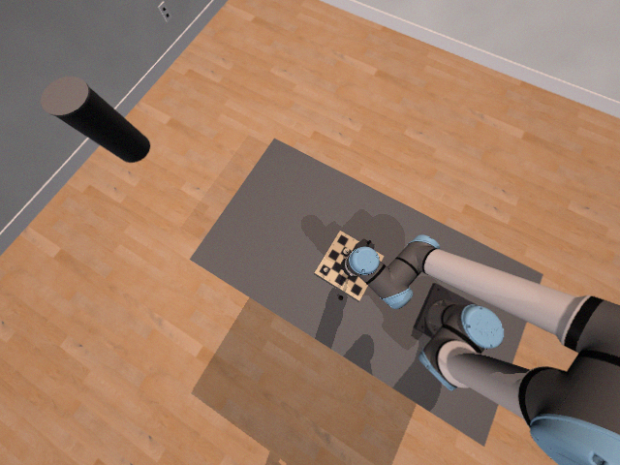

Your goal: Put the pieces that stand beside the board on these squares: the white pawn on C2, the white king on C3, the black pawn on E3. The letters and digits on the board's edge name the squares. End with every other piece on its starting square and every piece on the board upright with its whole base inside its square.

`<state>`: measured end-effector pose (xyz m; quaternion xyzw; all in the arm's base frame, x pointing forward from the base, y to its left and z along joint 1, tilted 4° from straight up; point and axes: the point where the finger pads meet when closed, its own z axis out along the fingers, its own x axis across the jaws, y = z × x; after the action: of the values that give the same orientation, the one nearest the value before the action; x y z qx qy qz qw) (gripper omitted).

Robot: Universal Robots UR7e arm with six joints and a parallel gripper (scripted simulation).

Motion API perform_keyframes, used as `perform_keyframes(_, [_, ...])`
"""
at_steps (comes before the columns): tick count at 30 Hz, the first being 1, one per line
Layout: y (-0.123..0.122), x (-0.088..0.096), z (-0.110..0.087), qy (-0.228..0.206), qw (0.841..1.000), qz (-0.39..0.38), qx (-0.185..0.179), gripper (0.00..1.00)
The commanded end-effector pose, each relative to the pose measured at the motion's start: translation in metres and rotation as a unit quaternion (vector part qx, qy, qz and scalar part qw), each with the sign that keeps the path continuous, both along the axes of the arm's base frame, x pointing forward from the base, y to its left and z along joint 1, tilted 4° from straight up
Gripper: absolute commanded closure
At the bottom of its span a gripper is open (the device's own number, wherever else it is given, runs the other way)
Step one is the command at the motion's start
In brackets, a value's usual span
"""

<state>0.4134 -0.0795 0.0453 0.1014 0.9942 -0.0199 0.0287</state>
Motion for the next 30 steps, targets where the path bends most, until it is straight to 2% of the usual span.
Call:
perform_keyframes(1, [-0.0001,0.0004,0.0004,-0.001,1.0,0.0,0.0,1.0])
perform_keyframes(20, [-0.0001,0.0004,0.0004,-0.001,1.0,0.0,0.0,1.0])
perform_keyframes(21, [-0.0001,0.0004,0.0004,-0.001,1.0,0.0,0.0,0.84])
perform_keyframes(23, [-0.0001,0.0004,0.0004,-0.001,1.0,0.0,0.0,0.84])
perform_keyframes(24, [-0.0001,0.0004,0.0004,-0.001,1.0,0.0,0.0,0.68])
perform_keyframes(26, [-0.0001,0.0004,0.0004,-0.001,1.0,0.0,0.0,0.68])
perform_keyframes(27, [-0.0001,0.0004,0.0004,-0.001,1.0,0.0,0.0,0.52])
perform_keyframes(29, [-0.0001,0.0004,0.0004,-0.001,1.0,0.0,0.0,0.52])
perform_keyframes(30, [-0.0001,0.0004,0.0004,-0.001,1.0,0.0,0.0,0.37])
